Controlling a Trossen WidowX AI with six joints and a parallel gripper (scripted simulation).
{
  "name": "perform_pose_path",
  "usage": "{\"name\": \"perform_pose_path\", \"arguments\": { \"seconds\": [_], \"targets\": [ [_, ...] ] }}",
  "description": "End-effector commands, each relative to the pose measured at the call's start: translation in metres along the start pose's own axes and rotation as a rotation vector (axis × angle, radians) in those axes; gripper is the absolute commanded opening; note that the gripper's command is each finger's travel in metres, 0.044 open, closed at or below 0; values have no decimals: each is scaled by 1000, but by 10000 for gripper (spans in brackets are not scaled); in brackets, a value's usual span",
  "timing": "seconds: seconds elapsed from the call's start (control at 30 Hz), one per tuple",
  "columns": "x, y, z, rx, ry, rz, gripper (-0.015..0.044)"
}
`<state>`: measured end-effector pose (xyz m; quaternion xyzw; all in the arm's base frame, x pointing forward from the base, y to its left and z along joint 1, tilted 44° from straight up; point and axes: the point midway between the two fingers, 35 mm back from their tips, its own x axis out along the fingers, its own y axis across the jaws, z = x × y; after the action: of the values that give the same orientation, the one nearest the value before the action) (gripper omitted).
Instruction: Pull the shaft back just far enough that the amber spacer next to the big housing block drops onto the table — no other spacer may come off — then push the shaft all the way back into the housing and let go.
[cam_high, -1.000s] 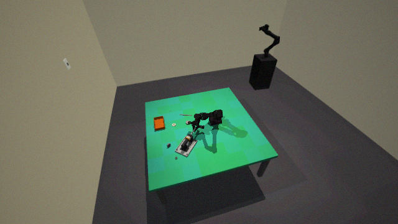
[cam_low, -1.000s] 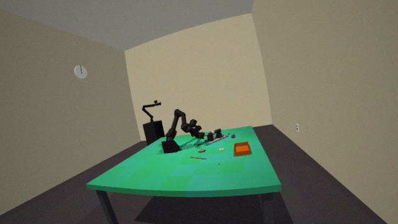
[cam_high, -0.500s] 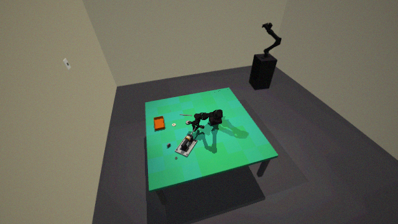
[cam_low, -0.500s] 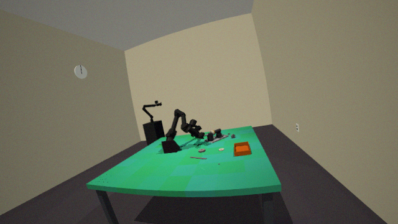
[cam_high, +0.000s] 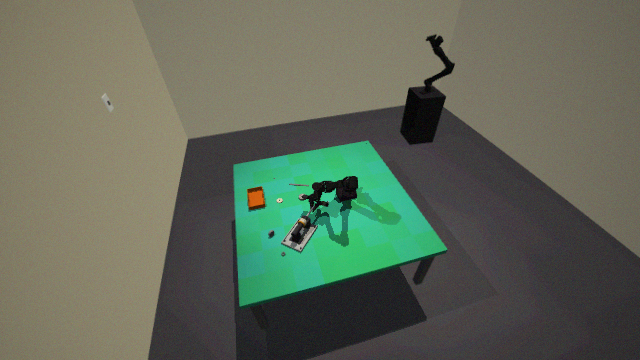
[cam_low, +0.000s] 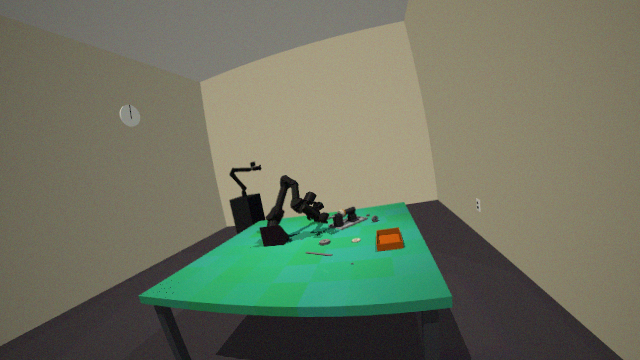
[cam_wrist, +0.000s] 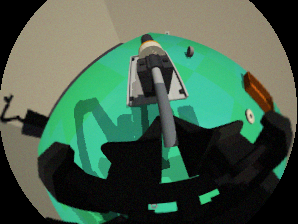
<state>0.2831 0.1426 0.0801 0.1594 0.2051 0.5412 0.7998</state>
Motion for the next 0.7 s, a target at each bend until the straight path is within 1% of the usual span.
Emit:
{"name": "perform_pose_path", "arguments": {
  "seconds": [0.0,0.67],
  "targets": [
    [-1,1,-2,-1,2,3,0],
    [-2,1,-4,-1,2,3,0]
  ]
}}
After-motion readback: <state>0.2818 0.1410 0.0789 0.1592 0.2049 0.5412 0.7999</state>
